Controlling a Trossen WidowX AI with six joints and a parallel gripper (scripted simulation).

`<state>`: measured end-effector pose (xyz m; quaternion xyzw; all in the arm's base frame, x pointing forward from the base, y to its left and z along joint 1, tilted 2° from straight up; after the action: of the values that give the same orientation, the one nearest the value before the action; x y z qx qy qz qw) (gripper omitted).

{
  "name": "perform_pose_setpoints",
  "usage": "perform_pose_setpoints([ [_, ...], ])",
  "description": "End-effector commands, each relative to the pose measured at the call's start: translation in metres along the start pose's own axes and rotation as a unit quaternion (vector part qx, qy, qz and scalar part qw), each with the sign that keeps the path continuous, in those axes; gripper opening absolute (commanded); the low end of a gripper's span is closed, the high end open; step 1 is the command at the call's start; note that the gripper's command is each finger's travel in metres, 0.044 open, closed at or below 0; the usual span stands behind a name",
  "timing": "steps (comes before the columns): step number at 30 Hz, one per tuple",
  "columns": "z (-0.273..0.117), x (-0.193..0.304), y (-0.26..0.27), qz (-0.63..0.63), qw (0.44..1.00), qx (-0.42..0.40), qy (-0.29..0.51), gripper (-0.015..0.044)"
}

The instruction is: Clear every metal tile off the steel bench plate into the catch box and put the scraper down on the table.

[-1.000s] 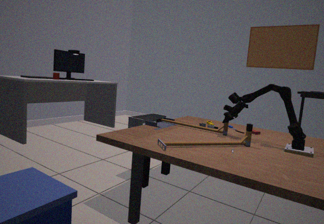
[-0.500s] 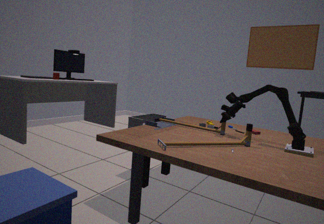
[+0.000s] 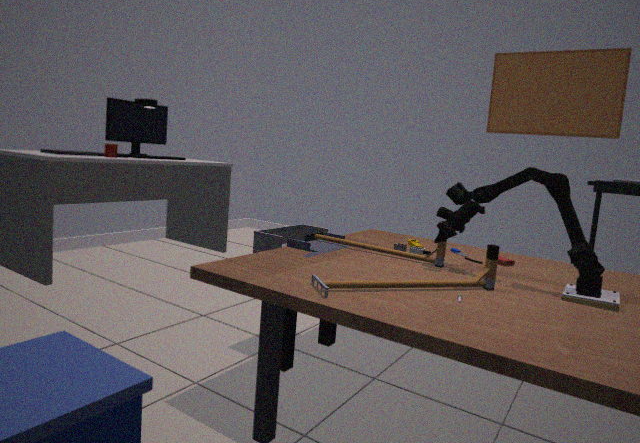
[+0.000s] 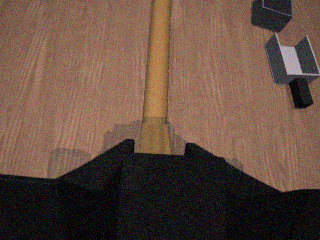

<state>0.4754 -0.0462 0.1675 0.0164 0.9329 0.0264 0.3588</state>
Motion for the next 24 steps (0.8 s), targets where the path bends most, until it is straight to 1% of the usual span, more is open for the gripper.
perform_pose_setpoints([
  [1, -0.002, 0.000, 0.000, 0.000, 1.000, 0.000, -0.002, 0.0000],
  [24, -0.027, 0.017, -0.006, 0.000, 1.000, 0.001, -0.002, 0.0000],
])
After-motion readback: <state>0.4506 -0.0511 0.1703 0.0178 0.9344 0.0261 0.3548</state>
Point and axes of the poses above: the point midway between the two fingers, 35 mm back from their tips, its own z axis out along the fingers, its own y axis across the jaws, x = y × z, the point moved 5 cm from there along -z, back along the fingers, and after that the axes turned 5 degrees about z, right-handed, at the moved point
